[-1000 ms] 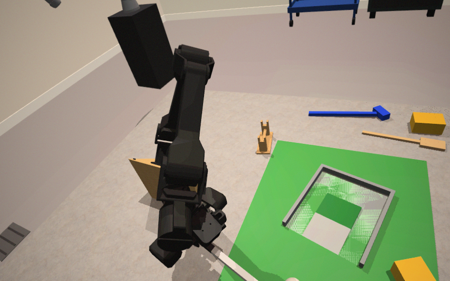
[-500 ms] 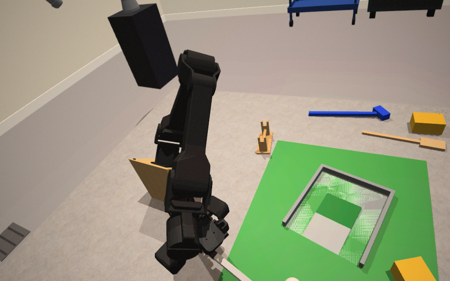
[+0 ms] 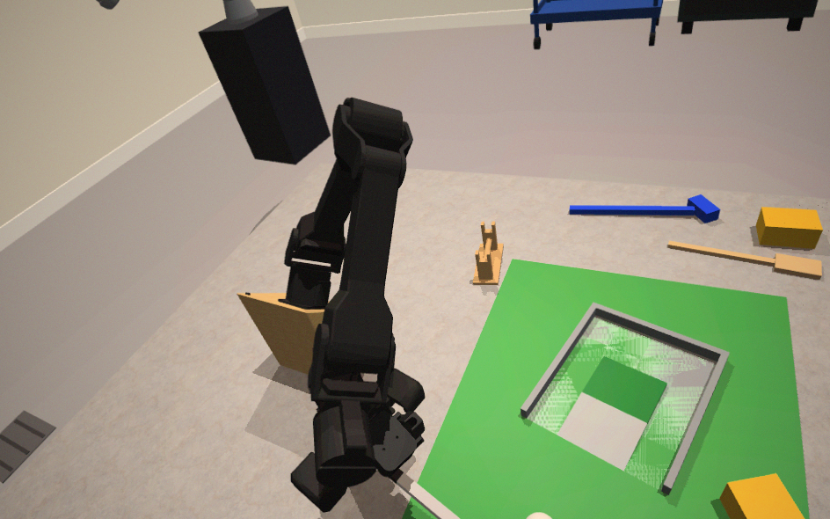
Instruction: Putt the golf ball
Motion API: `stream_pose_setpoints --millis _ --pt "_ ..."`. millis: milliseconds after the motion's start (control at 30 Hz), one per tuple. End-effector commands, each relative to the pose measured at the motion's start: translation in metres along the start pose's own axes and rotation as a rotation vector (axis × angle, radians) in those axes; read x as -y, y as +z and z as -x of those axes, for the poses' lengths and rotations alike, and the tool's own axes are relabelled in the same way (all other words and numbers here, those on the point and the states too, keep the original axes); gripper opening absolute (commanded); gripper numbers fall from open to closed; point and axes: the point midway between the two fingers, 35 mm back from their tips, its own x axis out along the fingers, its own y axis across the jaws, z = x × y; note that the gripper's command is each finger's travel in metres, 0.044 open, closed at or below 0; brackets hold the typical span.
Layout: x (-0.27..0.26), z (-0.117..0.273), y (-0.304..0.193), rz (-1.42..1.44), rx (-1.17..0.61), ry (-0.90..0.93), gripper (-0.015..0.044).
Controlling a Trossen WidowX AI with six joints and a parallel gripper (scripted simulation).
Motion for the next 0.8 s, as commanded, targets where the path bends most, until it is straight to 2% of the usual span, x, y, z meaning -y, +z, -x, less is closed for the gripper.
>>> stream_pose_setpoints --millis 0,533,667,767 --pt "0.0 0.001 0.0 0.001 0.002 -0.001 0.0" --pt "0.03 -0.002 0.0 -0.005 0.008 0.003 0.0" --pt "0.025 -0.003 -0.001 -0.014 0.006 0.006 0.0" --pt "-0.01 0.0 0.006 -0.014 0.008 -0.001 0.0"
